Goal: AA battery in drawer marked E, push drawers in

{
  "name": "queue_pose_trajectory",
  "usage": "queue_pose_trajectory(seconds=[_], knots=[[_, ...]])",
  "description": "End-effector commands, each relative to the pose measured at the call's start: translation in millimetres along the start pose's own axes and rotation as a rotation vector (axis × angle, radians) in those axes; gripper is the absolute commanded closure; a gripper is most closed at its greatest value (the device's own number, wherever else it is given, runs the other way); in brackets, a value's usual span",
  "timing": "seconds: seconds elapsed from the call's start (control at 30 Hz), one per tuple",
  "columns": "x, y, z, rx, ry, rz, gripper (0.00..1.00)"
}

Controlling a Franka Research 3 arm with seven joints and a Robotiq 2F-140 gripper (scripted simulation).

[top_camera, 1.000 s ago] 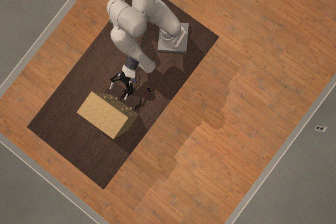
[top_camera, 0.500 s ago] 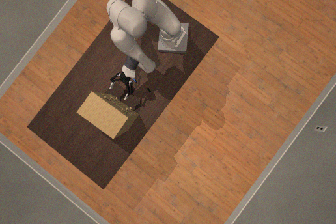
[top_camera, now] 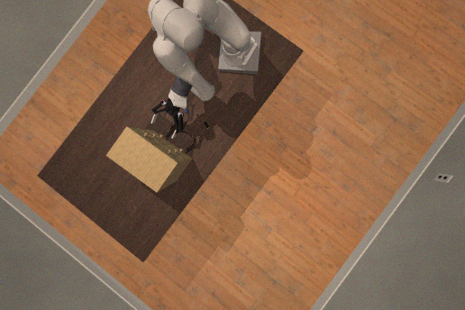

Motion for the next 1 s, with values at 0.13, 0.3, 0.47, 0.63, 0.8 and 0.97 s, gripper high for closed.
queue_pose_trajectory(seconds=[0.13, 0.3, 0.47, 0.63, 0.8, 0.97], knots=[[-1.2, 1.1, -1.5, -0.006, 0.005, -0.002, 0.00], [-1.7, 1.6, -1.4, -0.007, 0.006, -0.007, 0.00], [-2.9, 2.7, -1.2, -0.007, 0.008, -0.016, 0.00], [-7.4, 6.0, -0.7, -0.007, 0.013, -0.050, 0.00], [-14.8, 12.1, 0.4, -0.007, 0.023, -0.108, 0.00], [-20.7, 17.0, 1.3, -0.007, 0.032, -0.155, 0.00]])
Point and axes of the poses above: the point where the finger pads meet when closed, its own x axis out along the fingers, its own z axis across the jaws, y = z × x, the point moved 7 cm from there along -x, back along the fingers, and after that the axes turned 10 degrees about -x, right-handed, at the moved point
